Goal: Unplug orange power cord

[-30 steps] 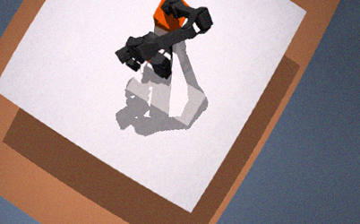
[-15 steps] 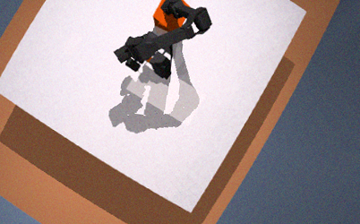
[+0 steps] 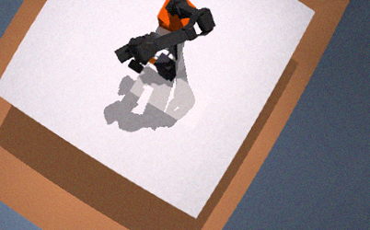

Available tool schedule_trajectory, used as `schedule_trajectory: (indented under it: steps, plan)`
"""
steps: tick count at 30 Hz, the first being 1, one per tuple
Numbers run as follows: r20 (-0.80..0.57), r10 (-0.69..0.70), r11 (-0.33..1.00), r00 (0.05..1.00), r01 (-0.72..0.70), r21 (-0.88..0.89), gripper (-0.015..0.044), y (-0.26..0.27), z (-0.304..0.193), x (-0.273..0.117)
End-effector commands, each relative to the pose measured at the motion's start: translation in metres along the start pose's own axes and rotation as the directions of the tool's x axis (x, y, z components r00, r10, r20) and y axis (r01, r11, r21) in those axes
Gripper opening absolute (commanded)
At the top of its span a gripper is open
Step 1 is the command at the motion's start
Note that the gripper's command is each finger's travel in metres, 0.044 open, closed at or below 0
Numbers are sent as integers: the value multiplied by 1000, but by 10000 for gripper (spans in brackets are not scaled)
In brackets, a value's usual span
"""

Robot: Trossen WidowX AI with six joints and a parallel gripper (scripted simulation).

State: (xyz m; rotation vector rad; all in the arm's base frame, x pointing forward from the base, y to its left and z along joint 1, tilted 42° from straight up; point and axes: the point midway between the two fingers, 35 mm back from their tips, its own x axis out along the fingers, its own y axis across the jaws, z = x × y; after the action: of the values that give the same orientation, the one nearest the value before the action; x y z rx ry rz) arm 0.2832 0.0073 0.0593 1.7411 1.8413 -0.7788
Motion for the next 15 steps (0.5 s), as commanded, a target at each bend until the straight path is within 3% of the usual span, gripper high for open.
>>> schedule_trajectory:
  steps: [1,12,15]
  plan:
    - [84,5,999,996,-7,32,0,-2,40,-11]
    - [83,4,999,997,-6,32,0,-5,57,-15]
    - [79,2,999,997,-5,33,79,-7,49,-11]
